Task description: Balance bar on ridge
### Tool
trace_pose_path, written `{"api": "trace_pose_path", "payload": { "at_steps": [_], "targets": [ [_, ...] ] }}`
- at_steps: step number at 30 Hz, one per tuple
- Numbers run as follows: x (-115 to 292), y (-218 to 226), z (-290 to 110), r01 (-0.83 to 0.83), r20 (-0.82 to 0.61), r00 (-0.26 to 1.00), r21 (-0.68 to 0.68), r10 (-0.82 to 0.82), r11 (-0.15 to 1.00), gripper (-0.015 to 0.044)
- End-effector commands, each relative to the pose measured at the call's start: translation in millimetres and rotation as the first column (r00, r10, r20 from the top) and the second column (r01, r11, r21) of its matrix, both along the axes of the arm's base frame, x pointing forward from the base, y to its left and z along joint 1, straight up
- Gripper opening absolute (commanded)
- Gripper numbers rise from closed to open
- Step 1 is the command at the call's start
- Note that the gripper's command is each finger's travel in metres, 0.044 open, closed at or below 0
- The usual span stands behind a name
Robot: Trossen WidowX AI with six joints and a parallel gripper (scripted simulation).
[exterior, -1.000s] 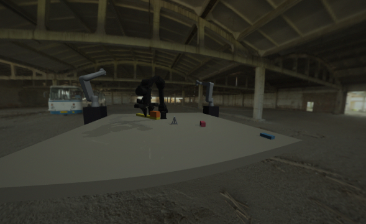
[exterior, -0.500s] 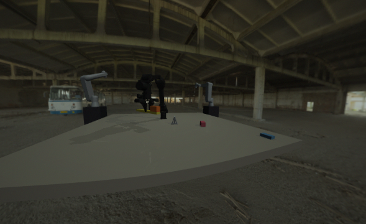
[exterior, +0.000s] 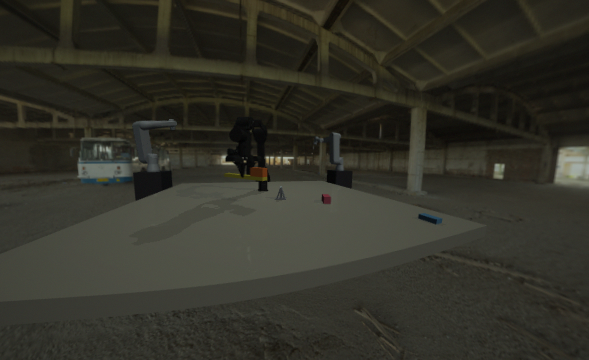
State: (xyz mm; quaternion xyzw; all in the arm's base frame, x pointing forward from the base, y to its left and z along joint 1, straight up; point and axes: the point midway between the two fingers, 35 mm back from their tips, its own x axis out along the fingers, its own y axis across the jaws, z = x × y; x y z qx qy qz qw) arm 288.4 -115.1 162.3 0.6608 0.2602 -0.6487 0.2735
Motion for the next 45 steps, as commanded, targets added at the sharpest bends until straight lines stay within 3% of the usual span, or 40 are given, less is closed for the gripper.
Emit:
{"api": "trace_pose_path", "payload": {
  "at_steps": [1,36,45],
  "targets": [
    [-0.2,14.4,2.9,-0.03,0.008,1.0,-0.001,0.03,1.0,0.0],
    [-27.6,148.3,1.2,-0.43,0.005,0.903,0.002,0.43,0.903,0.0],
    [-28.1,152.4,-7.3,-0.441,0.005,0.898,0.002,0.441,0.898,0.0]
  ]
}}
